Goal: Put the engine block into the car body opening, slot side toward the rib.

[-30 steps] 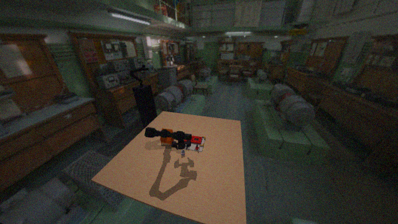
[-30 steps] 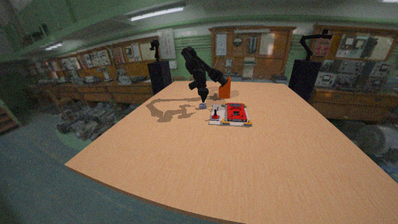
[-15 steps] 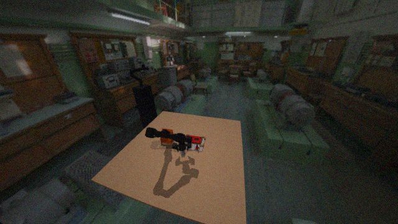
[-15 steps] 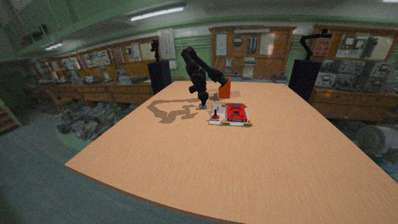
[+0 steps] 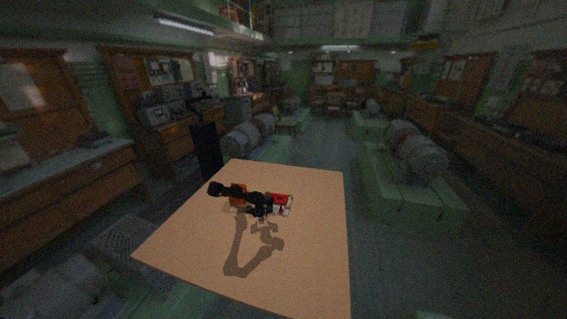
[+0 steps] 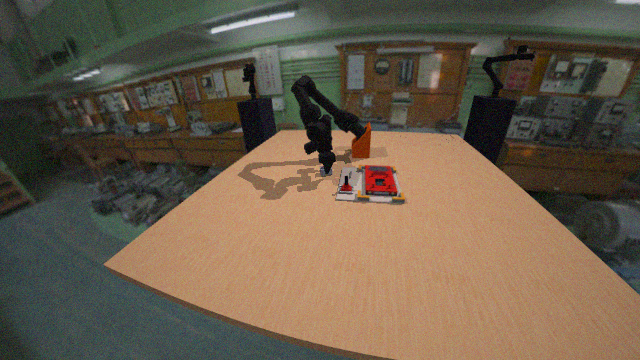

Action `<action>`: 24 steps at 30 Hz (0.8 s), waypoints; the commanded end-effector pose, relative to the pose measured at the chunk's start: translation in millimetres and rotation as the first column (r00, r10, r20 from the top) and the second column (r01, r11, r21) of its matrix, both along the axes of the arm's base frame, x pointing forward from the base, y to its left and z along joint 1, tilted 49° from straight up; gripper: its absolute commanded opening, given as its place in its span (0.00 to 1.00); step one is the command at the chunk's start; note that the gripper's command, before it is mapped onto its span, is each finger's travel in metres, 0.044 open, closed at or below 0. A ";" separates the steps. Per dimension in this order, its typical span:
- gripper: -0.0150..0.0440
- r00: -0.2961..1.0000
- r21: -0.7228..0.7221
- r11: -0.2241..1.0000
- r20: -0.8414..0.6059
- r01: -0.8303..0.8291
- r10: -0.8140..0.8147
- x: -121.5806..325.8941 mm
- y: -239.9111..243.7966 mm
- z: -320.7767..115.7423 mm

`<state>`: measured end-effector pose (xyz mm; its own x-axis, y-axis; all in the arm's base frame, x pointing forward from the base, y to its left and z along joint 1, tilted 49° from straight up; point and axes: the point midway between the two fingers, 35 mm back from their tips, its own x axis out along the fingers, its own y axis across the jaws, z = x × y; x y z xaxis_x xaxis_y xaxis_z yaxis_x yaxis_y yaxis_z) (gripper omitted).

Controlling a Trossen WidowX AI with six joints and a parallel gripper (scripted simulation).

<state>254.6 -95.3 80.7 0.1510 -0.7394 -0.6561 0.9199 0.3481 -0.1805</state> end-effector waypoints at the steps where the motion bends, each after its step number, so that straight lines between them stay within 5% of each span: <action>1: 0.73 1.000 0.003 1.000 -0.004 -0.002 0.002 0.3 -0.3 -1.7; 6: 0.51 1.000 0.003 1.000 -0.004 -0.002 0.002 0.3 -0.3 -1.7; 14: 0.42 1.000 0.003 1.000 -0.004 -0.002 0.002 0.3 -0.3 -1.7; 18: 0.25 1.000 0.006 1.000 -0.004 -0.003 0.003 0.8 3.5 0.5; 24: 0.25 1.000 0.017 1.000 -0.005 -0.004 0.004 1.8 18.5 10.1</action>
